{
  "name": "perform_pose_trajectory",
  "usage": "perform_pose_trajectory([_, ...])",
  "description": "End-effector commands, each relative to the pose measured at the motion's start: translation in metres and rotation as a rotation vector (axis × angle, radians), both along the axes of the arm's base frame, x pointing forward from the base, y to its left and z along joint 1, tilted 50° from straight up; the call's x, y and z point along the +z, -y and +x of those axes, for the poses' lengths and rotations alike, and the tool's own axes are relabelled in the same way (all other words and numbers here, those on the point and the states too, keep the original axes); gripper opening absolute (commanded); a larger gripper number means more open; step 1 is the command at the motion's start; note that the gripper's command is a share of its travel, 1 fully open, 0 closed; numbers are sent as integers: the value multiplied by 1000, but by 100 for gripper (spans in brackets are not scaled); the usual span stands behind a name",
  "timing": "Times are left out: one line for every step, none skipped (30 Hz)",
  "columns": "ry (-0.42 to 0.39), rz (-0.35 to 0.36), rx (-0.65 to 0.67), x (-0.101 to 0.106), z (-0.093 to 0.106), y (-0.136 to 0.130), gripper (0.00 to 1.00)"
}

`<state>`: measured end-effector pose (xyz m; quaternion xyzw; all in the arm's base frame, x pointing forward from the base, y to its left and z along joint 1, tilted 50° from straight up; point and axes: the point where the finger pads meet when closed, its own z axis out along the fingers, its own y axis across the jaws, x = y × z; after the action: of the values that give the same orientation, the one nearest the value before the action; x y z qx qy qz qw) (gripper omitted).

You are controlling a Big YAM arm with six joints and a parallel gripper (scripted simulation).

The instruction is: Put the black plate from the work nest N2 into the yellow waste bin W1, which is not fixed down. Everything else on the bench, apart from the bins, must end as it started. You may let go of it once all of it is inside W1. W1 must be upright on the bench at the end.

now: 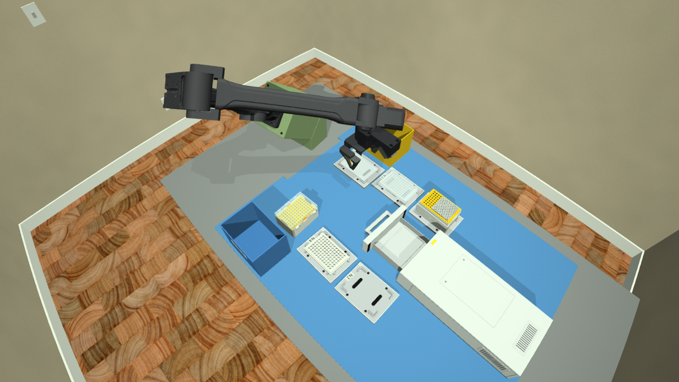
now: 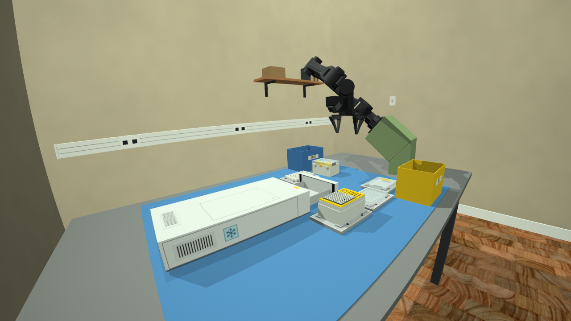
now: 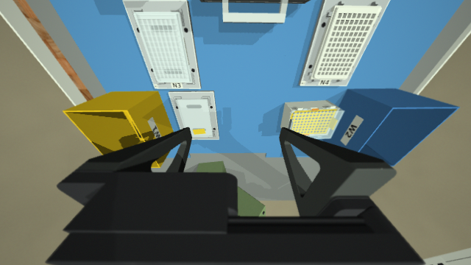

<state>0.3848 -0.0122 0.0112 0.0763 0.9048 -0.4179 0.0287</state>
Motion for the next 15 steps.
perform_pose_trajectory([26, 9, 2, 23, 20, 4, 100])
perform_pose_trajectory([26, 9, 2, 27, 20, 6, 100])
perform_pose_trajectory([26, 9, 2, 31, 21, 8, 100])
perform_pose_trajectory([26, 9, 1, 35, 22, 9, 100])
perform_pose_trajectory([26, 9, 1, 38, 23, 11, 100])
perform_pose_trajectory([26, 9, 1, 42, 24, 12, 100])
perform_pose_trajectory([26, 9, 5, 46, 24, 13, 100])
perform_pose_trajectory([26, 9, 11, 50, 25, 12, 100])
perform_pose_trajectory([26, 9, 11, 53, 26, 13, 100])
perform_pose_trajectory([26, 8, 4, 57, 27, 18, 100])
perform_pose_trajectory([26, 9, 9, 58, 27, 16, 100])
perform_pose_trajectory([26, 9, 9, 58, 27, 16, 100])
perform_pose_trajectory([26, 9, 9, 58, 27, 16, 100])
perform_pose_trajectory([-30, -4, 38, 40, 13, 8, 100])
perform_pose_trajectory([-33, -4, 38, 38, 11, 9, 100])
